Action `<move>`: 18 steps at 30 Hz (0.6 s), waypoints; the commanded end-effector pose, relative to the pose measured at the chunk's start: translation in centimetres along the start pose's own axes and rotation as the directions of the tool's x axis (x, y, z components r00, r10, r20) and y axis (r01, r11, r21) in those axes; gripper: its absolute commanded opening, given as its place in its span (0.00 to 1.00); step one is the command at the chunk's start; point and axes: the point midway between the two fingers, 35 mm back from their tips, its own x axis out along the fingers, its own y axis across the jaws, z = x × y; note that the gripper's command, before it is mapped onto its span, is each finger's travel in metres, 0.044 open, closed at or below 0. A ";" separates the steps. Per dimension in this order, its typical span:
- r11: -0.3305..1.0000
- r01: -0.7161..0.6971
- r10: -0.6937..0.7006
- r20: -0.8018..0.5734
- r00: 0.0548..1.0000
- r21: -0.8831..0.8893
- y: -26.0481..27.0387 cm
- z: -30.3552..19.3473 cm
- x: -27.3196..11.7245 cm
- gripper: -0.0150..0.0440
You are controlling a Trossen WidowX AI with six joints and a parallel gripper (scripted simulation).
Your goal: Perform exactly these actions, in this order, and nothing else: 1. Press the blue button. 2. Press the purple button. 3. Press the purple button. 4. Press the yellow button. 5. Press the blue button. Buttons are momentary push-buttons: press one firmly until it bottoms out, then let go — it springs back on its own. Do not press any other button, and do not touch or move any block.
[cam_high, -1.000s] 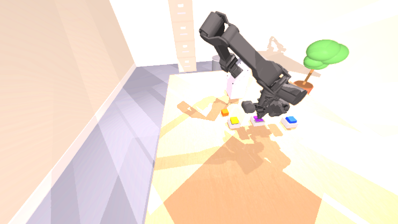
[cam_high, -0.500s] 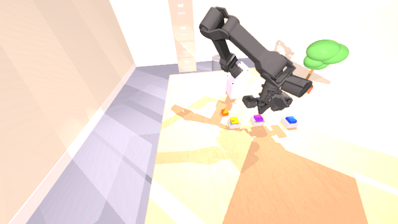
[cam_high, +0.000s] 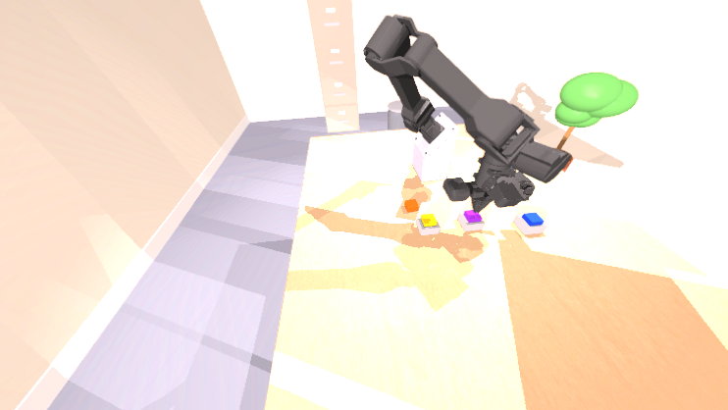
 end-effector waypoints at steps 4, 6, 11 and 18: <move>1.000 0.007 -0.007 -0.006 1.000 -0.012 -0.1 -0.3 1.3 0.29; 1.000 0.007 -0.007 -0.006 1.000 -0.012 -0.1 -0.4 1.6 0.29; 1.000 0.008 -0.008 -0.006 1.000 -0.012 -0.1 -0.4 2.2 0.29; 1.000 0.008 -0.008 -0.006 1.000 -0.012 -0.1 -0.4 2.2 0.29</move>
